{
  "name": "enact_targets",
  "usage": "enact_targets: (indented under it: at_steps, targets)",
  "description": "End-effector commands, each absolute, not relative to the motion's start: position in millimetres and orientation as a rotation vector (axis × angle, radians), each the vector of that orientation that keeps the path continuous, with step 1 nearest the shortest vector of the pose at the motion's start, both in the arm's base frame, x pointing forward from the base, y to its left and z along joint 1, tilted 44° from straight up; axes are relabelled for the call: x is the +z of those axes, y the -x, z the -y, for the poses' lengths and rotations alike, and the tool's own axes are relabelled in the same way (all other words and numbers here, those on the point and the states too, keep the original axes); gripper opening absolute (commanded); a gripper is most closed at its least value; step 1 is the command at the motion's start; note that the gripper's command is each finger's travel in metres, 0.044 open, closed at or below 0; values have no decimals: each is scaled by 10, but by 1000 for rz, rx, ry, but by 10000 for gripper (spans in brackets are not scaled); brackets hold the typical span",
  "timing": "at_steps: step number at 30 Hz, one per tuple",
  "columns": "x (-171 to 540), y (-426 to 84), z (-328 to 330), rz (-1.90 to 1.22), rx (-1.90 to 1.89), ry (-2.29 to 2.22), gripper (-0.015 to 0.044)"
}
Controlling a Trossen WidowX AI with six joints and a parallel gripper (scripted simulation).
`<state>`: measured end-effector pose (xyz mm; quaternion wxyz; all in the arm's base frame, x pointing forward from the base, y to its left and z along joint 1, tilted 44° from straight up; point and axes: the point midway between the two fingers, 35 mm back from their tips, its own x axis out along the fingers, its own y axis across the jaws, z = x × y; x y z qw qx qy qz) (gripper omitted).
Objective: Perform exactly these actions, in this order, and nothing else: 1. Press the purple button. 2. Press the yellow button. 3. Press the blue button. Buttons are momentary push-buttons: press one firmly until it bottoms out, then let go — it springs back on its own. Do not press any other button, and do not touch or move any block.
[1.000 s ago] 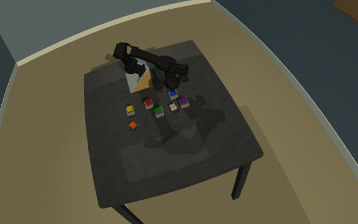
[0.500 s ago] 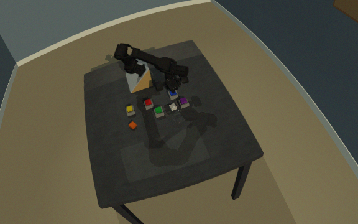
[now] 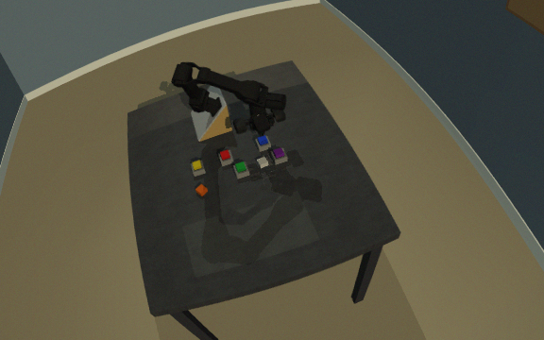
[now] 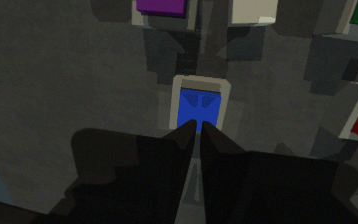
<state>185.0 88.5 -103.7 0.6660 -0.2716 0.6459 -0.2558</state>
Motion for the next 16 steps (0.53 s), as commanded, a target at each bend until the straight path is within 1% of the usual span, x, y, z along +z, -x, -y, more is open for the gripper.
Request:
enact_targets:
  at_steps: [1, 4, 12, 15, 16]
  targets:
    - [-977, -1868, -951, -1453, -576, 594, 20]
    - [-982, -1957, -1083, -1453, -575, 594, 99]
    - [-963, -2352, -1759, -1452, -573, 590, 309]
    - [-952, -2410, -1877, -1452, -572, 589, 387]
    - [-952, -2410, -1877, -1452, -572, 589, 387]
